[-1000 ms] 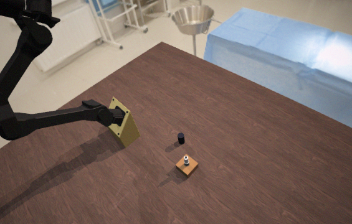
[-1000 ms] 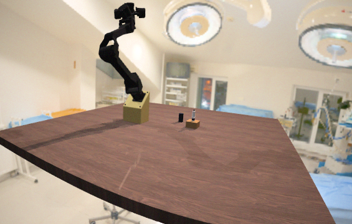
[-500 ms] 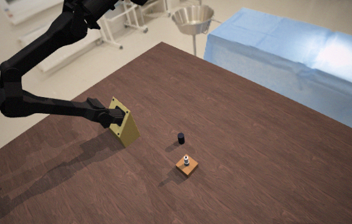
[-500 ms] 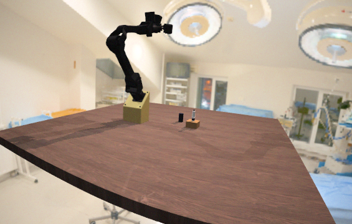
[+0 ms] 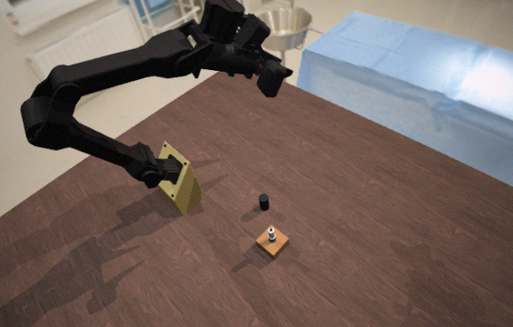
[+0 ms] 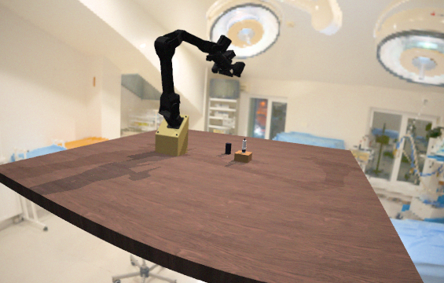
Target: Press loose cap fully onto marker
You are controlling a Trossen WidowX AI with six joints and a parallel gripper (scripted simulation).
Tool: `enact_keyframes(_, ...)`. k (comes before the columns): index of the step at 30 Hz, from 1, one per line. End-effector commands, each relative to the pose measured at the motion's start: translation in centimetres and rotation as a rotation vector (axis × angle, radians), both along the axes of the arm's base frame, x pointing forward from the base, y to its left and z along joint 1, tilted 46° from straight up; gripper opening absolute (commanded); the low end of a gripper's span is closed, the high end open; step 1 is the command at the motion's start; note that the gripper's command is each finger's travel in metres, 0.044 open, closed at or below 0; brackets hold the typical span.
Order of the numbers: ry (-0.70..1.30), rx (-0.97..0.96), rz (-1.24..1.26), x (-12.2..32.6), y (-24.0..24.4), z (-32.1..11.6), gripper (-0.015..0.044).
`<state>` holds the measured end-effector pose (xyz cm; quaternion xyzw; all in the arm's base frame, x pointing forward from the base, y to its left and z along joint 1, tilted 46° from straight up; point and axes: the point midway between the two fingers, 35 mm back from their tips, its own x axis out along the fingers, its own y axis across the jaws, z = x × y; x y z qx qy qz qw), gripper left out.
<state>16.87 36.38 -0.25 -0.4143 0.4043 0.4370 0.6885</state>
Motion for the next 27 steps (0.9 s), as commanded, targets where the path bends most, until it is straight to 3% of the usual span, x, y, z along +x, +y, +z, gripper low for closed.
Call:
enact_keyframes(1,0.001,-0.219,-0.022,2.4,-5.0,-3.2,0.0237)
enact_keyframes(7,0.075,-0.563,-0.027,4.2,-13.7,-6.7,0.0237)
enact_keyframes(15,0.308,-1.04,0.056,4.6,-25.6,-7.7,0.0237)
enact_keyframes(23,0.335,-1.074,0.068,4.8,-26.2,-8.3,0.0237)
enact_keyframes(27,0.334,-1.076,0.068,4.8,-28.5,-10.6,0.0237)
